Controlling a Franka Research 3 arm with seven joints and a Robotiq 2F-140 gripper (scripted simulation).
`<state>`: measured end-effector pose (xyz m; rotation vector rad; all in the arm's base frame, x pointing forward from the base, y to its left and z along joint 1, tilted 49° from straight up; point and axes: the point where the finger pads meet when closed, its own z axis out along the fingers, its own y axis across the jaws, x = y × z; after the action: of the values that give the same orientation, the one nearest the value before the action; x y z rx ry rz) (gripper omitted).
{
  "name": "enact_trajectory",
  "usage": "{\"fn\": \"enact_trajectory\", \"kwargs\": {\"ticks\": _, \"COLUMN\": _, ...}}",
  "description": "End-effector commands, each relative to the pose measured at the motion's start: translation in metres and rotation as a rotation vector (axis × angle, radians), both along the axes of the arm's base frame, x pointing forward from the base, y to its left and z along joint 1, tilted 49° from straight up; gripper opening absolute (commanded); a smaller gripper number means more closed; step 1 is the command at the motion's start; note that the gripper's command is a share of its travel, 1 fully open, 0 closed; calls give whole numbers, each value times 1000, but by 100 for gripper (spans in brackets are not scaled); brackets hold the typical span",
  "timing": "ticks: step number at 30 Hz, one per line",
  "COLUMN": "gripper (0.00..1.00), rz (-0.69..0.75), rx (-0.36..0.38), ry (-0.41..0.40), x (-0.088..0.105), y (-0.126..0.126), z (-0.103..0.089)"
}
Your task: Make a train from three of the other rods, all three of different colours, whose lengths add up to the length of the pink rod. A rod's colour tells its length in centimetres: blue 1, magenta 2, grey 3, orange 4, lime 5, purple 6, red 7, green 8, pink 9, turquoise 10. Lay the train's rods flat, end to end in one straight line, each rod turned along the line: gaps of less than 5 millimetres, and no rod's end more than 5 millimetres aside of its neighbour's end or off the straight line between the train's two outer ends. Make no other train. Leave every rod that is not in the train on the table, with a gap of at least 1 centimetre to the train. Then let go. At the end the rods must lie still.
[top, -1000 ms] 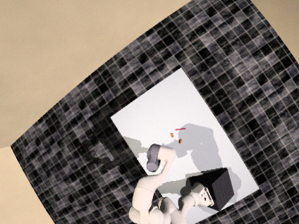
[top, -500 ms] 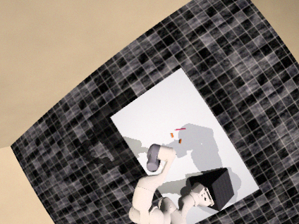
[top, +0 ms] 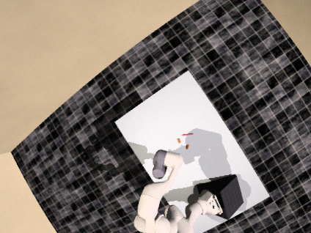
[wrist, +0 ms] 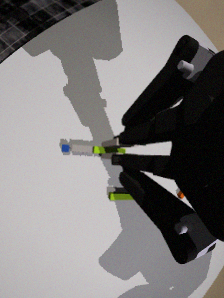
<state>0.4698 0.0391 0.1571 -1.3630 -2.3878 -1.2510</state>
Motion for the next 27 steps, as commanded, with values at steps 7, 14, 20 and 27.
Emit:
{"fn": "enact_trajectory", "kwargs": {"ticks": 7, "gripper": 5, "rz": -4, "rx": 2, "ry": 2, "x": 0, "y": 1, "z": -1}}
{"fn": "enact_trajectory", "kwargs": {"ticks": 14, "gripper": 8, "rz": -4, "rx": 2, "ry": 2, "x": 0, "y": 1, "z": -1}}
{"fn": "enact_trajectory", "kwargs": {"ticks": 20, "gripper": 12, "rz": -4, "rx": 2, "ry": 2, "x": 0, "y": 1, "z": -1}}
{"fn": "enact_trajectory", "kwargs": {"ticks": 27, "gripper": 15, "rz": -4, "rx": 2, "ry": 2, "x": 0, "y": 1, "z": -1}}
